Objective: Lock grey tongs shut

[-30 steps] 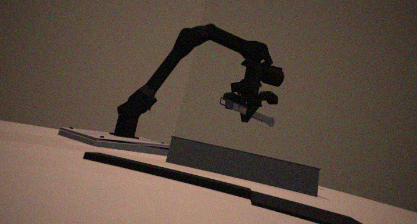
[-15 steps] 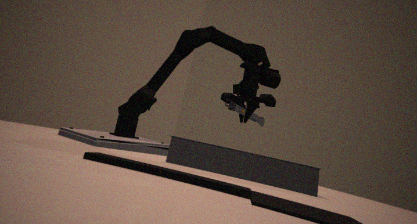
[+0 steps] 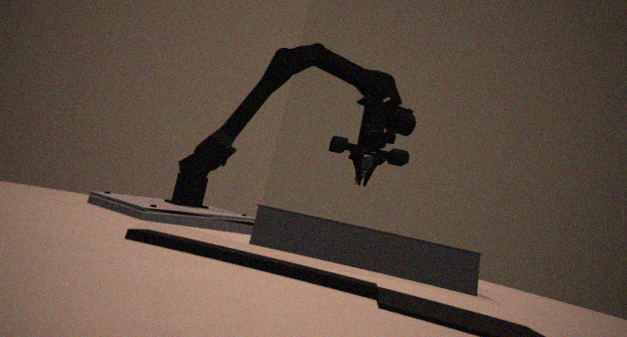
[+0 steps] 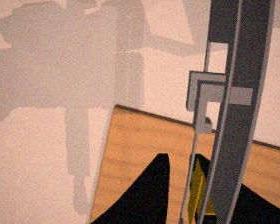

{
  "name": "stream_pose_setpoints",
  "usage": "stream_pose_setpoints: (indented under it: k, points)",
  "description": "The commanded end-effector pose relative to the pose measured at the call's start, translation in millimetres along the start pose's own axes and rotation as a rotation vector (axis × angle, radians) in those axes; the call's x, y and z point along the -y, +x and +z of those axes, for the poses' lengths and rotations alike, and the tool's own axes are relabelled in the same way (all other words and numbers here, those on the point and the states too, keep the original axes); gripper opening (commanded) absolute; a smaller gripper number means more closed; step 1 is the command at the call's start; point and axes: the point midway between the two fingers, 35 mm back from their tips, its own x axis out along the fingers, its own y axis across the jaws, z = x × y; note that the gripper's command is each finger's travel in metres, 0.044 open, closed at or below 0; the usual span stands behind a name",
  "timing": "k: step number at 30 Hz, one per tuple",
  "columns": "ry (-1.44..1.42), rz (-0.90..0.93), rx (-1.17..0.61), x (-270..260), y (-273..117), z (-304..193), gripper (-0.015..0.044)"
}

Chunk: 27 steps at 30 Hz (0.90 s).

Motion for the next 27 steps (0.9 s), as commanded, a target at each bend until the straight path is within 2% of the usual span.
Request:
stream_pose_setpoints:
  k: [1, 27]
  points:
    - [-0.148, 0.001, -0.007, 1, -1, -7, -0.0150]
    - [-1.173, 0.008, -0.009, 12, -2, -51, -0.0150]
